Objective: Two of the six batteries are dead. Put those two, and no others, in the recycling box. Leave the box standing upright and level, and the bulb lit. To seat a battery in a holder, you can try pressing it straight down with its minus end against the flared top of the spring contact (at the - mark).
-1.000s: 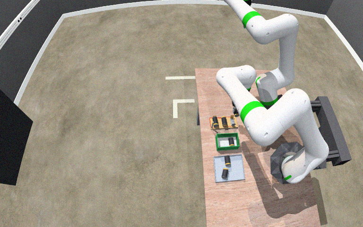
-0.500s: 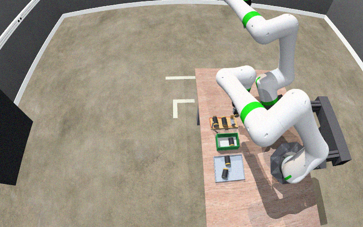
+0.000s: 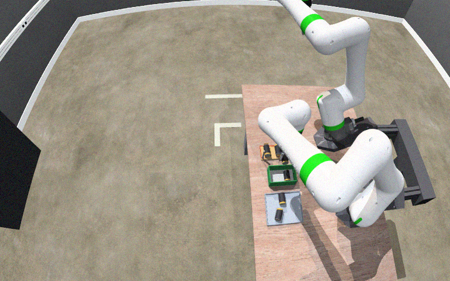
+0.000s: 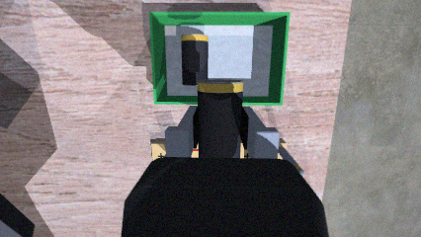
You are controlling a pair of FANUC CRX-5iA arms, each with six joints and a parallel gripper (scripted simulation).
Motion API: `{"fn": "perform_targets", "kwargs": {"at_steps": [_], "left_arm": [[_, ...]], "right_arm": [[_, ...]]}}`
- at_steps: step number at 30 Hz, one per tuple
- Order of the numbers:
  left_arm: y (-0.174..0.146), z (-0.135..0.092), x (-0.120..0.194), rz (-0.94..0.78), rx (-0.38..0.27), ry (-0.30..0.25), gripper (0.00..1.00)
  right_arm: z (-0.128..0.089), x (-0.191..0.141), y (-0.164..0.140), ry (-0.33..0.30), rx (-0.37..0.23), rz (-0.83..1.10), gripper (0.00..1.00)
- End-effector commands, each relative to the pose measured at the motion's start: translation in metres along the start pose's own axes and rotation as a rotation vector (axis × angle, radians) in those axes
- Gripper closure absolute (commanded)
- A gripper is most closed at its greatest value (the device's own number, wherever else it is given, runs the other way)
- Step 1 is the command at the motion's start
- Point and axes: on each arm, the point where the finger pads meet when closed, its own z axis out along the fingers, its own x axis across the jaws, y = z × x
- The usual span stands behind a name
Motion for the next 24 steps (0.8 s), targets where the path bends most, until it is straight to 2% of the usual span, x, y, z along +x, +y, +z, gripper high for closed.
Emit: {"fn": "perform_targets", "kwargs": {"at_steps": [1,24], "left_arm": [[-0.0406,-0.0025,0.0256,0.002,-0.011,-0.002,0.43],[-0.0474,-0.0024,0.0294,0.001,-0.011,-0.002,0.43]], "right_arm": [[-0.0011,-0.0004,0.0003,-0.001,-0.002,0.001,0.00],[-0.0011,-0.0004,0.0003,-0.001,-0.002,0.001,0.00]]}}
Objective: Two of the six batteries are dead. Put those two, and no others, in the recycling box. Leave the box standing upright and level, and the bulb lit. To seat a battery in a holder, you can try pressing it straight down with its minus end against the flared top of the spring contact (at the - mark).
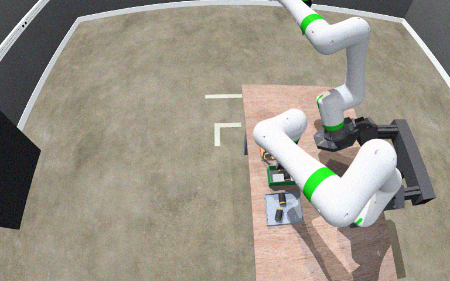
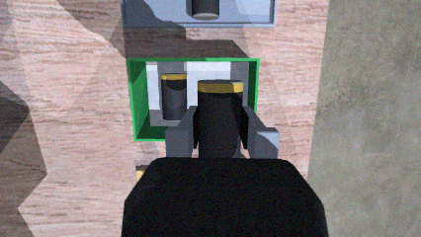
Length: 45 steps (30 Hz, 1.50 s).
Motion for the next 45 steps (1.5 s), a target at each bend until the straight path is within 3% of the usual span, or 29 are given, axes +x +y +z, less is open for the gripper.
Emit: {"fn": "perform_targets", "kwargs": {"at_steps": [1,7,13,45], "left_arm": [[0.001,-0.001,0.000,-0.001,-0.002,0.001,0.43],[0.001,0.004,0.000,-0.001,-0.002,0.001,0.43],[0.001,0.057,0.000,-0.001,-0.002,0.001,0.43],[0.001,0.057,0.000,-0.001,-0.002,0.001,0.43]], "right_arm": [[-0.001,0.000,0.000,-0.001,-0.002,0.001,0.00],[-0.001,0.000,0.000,-0.001,-0.002,0.001,0.00],[-0.001,0.000,0.000,-0.001,-0.002,0.001,0.00],[-0.001,0.000,0.000,-0.001,-0.002,0.001,0.00]]}}
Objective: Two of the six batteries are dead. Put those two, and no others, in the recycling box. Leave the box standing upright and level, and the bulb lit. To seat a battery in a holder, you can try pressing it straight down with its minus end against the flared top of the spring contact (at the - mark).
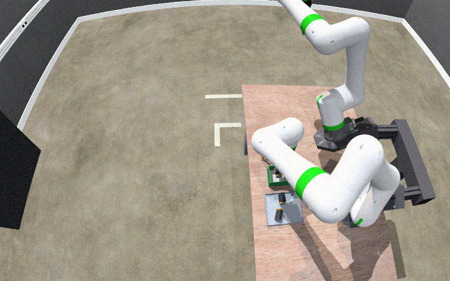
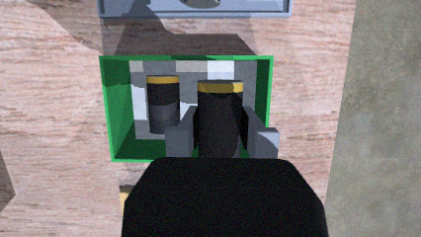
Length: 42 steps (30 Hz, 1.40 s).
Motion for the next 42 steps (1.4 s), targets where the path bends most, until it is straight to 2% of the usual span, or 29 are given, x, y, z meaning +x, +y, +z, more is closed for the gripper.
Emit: {"fn": "perform_targets", "kwargs": {"at_steps": [1,10,20,22,27,42], "left_arm": [[0.001,-0.001,0.000,-0.001,-0.002,0.001,0.43],[0.001,0.003,0.000,-0.001,-0.002,0.001,0.43],[0.001,0.045,0.000,-0.001,-0.002,0.001,0.43],[0.001,0.045,0.000,-0.001,-0.002,0.001,0.43],[0.001,0.061,0.000,-0.001,-0.002,0.001,0.43],[0.001,0.064,0.000,-0.001,-0.002,0.001,0.43]], "right_arm": [[-0.001,0.000,0.000,-0.001,-0.002,0.001,0.00],[-0.001,0.000,0.000,-0.001,-0.002,0.001,0.00],[-0.001,0.000,0.000,-0.001,-0.002,0.001,0.00],[-0.001,0.000,0.000,-0.001,-0.002,0.001,0.00],[-0.001,0.000,0.000,-0.001,-0.002,0.001,0.00],[-0.001,0.000,0.000,-0.001,-0.002,0.001,0.00]]}}
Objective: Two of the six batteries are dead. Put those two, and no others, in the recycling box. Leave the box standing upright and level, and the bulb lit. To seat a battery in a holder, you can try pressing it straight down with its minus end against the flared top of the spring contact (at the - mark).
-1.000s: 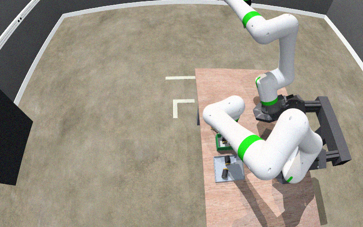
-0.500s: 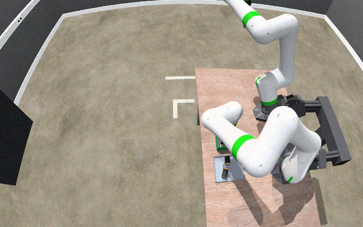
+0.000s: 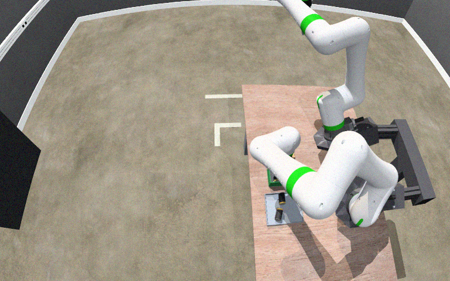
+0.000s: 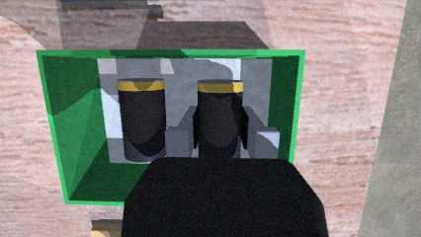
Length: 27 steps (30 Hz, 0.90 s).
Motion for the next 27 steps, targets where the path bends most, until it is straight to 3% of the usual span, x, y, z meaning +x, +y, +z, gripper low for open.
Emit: {"fn": "perform_targets", "kwargs": {"at_steps": [1,2,27], "left_arm": [[0.0007,-0.0009,0.0004,-0.001,-0.002,0.001,0.43],[0.0007,-0.0009,0.0004,-0.001,-0.002,0.001,0.10],[0.0007,-0.0046,0.0004,-0.001,-0.002,0.001,0.10]], "right_arm": [[-0.0011,-0.0004,0.0003,-0.001,-0.002,0.001,0.00],[-0.0011,-0.0004,0.0003,-0.001,-0.002,0.001,0.00],[-0.0011,-0.0004,0.0003,-0.001,-0.002,0.001,0.00]]}}
